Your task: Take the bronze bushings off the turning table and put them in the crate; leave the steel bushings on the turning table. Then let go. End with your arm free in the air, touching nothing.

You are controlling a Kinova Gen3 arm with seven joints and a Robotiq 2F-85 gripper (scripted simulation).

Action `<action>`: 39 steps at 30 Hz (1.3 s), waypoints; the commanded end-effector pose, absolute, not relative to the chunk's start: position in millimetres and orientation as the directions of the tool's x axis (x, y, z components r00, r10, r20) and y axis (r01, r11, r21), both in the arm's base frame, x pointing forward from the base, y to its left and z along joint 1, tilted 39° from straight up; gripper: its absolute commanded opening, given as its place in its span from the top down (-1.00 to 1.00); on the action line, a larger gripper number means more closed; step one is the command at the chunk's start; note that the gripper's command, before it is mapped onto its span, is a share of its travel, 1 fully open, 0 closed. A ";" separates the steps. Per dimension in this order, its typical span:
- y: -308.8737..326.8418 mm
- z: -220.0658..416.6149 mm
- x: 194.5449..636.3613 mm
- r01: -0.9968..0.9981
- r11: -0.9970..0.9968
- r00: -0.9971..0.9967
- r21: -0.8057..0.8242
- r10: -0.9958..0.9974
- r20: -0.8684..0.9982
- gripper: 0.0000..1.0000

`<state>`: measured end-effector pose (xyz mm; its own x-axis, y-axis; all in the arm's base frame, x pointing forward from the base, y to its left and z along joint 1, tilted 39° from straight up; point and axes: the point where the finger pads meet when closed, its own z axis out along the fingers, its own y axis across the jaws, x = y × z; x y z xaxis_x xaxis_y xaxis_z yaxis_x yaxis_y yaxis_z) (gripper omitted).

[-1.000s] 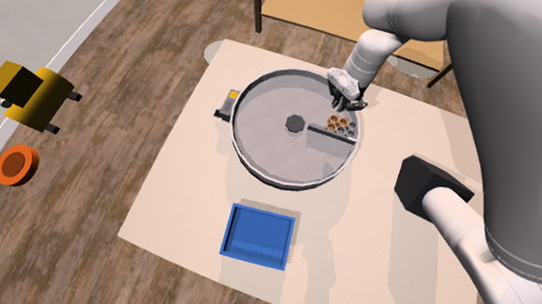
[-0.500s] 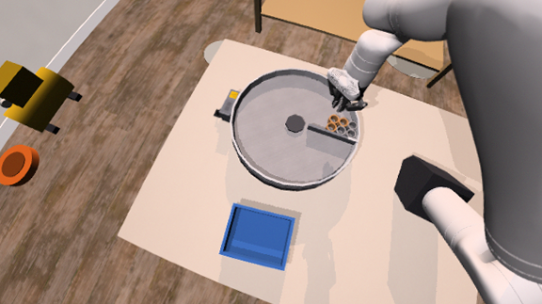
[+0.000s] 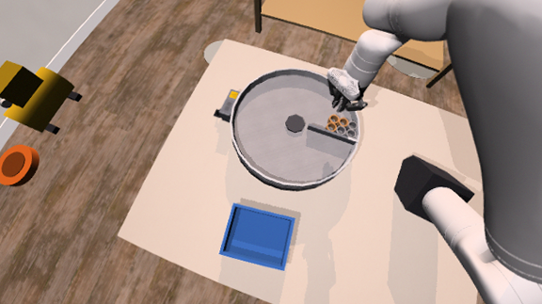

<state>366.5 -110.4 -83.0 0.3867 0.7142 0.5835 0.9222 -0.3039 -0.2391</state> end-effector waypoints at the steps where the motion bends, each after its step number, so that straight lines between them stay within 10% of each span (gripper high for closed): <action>1: -111.3 -82.6 366.9 0.922 -0.305 0.387 -0.238 0.715 0.583 0.72; 39: -90.0 -107.9 367.1 0.923 -0.303 0.385 -0.238 0.715 0.583 0.72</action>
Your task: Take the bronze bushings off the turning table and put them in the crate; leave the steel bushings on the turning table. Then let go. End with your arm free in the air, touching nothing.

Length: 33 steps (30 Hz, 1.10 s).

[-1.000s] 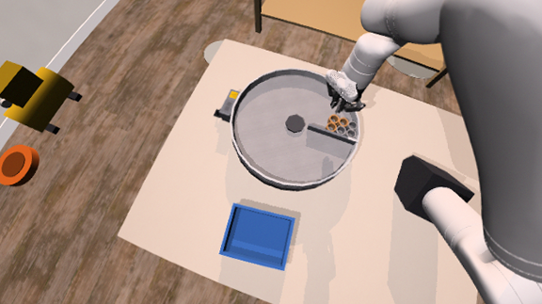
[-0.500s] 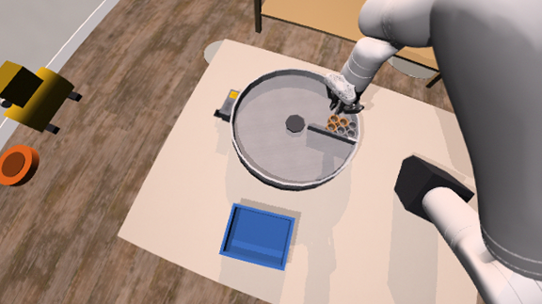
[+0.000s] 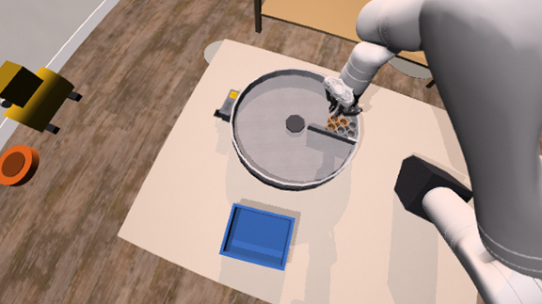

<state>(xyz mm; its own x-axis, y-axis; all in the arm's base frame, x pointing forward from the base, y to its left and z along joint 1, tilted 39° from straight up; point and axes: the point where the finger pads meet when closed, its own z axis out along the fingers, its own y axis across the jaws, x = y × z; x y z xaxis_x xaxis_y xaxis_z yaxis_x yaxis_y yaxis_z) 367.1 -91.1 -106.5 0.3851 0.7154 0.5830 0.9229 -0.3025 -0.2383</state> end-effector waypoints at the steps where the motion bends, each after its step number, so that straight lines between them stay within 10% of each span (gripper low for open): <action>1: -88.0 -110.2 367.1 0.923 -0.303 0.385 -0.238 0.715 0.583 0.72; 33: -78.4 -121.8 367.2 0.923 -0.302 0.385 -0.239 0.716 0.583 0.72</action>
